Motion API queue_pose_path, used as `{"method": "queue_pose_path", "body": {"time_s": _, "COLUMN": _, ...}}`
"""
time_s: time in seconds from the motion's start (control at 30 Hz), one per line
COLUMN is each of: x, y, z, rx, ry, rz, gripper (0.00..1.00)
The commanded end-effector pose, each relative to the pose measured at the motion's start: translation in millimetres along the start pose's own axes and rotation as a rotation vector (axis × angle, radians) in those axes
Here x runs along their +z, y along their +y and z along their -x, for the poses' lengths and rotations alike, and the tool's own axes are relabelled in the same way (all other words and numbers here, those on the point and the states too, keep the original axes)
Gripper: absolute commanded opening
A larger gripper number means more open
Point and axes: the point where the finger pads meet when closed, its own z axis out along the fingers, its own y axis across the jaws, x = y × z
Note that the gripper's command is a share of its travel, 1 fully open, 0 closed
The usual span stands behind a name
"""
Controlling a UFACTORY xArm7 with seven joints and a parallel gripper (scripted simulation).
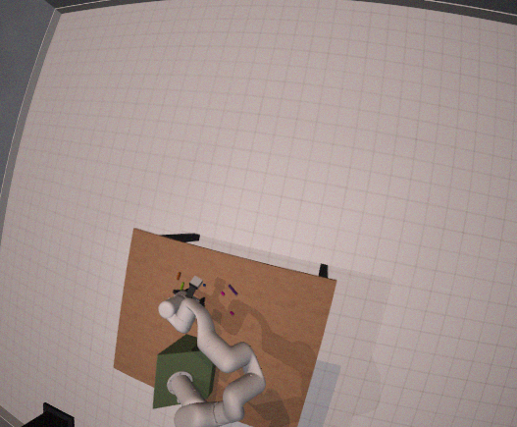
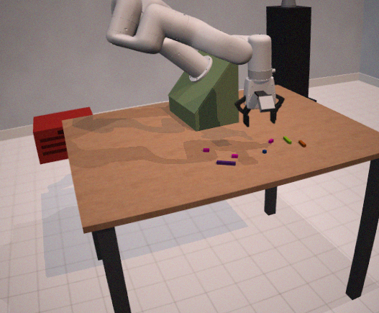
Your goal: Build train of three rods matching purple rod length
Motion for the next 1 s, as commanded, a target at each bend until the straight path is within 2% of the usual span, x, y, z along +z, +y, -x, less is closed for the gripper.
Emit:
{"method": "queue_pose_path", "body": {"time_s": 0.0, "x": 0.1, "y": -11.8, "z": 5.0, "rx": 0.143, "ry": 0.014, "rz": 0.003, "gripper": 1.0}}
{"method": "queue_pose_path", "body": {"time_s": 0.7, "x": 11.4, "y": -55.6, "z": 37.5, "rx": 0.753, "ry": 0.024, "rz": 0.009, "gripper": 1.0}}
{"method": "queue_pose_path", "body": {"time_s": 0.97, "x": 13.3, "y": -61.5, "z": 42.6, "rx": 0.841, "ry": 0.027, "rz": 0.009, "gripper": 1.0}}
